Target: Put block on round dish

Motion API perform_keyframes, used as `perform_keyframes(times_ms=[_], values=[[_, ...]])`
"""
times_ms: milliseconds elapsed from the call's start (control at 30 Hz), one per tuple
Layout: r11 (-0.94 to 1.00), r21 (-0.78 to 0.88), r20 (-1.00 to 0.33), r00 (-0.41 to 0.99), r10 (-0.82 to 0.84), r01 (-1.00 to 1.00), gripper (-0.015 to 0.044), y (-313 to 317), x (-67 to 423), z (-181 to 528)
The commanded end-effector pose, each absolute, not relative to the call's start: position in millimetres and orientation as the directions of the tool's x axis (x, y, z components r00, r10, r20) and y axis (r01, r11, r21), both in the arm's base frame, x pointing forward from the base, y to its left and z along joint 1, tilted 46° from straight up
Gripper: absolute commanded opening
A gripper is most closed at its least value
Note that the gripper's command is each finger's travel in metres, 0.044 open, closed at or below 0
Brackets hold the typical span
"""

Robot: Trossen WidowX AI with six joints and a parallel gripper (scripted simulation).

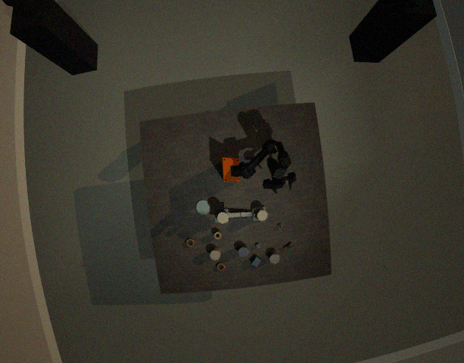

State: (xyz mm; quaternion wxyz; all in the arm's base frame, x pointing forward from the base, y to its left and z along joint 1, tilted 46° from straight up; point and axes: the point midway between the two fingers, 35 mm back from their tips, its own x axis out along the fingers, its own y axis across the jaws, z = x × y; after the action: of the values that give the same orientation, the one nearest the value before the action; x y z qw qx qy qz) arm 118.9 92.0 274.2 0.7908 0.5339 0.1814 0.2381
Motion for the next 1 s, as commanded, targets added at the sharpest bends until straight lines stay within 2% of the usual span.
perform_keyframes(times_ms=[0, 33, 400, 700, 967], values=[[0.320, 0.930, -0.036, 0.823, 0.567, -0.181, 0.0426, 90.4, 120.1, 274.0], [0.332, 0.927, -0.045, 0.829, 0.557, -0.173, 0.0440, 85.6, 123.5, 273.3], [0.576, 0.817, -0.286, 0.877, 0.386, 0.013, 0.0440, -9.5, 169.9, 230.7], [0.627, 0.772, -0.390, 0.853, 0.347, 0.098, 0.0440, -45.0, 176.4, 201.5], [0.679, 0.727, -0.485, 0.774, 0.408, 0.098, 0.0440, -80.1, 176.5, 151.0]])
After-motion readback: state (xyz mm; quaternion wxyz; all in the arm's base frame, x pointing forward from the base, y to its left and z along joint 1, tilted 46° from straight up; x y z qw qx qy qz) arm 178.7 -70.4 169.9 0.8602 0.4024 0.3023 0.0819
